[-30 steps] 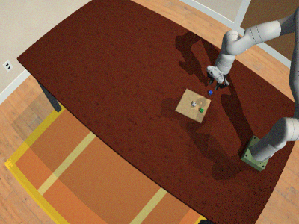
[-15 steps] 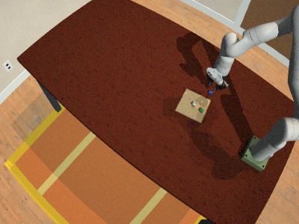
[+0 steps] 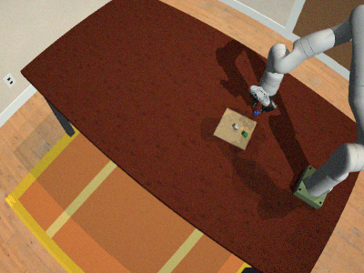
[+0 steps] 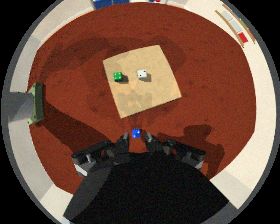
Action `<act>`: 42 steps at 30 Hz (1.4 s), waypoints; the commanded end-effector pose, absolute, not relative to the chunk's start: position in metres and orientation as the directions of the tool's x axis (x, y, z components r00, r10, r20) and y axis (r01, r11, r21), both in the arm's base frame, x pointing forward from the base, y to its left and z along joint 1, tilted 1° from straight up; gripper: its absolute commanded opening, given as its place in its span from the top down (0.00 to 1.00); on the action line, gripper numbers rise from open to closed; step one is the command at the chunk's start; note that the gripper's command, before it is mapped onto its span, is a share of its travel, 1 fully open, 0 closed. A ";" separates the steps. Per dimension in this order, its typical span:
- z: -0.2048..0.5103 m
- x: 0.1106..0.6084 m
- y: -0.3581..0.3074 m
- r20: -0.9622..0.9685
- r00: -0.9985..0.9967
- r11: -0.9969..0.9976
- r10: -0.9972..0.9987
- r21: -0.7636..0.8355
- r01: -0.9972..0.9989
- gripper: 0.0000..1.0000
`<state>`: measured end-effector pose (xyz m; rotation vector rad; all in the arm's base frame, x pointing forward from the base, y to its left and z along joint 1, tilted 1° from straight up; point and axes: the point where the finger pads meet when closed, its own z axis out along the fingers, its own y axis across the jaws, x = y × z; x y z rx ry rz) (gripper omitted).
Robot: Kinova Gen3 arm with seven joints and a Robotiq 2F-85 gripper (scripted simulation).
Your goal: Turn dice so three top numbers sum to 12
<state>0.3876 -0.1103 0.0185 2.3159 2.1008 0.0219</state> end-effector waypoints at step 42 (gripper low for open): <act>0.006 0.387 -0.108 0.004 0.094 -0.094 0.996 0.017 0.995 0.69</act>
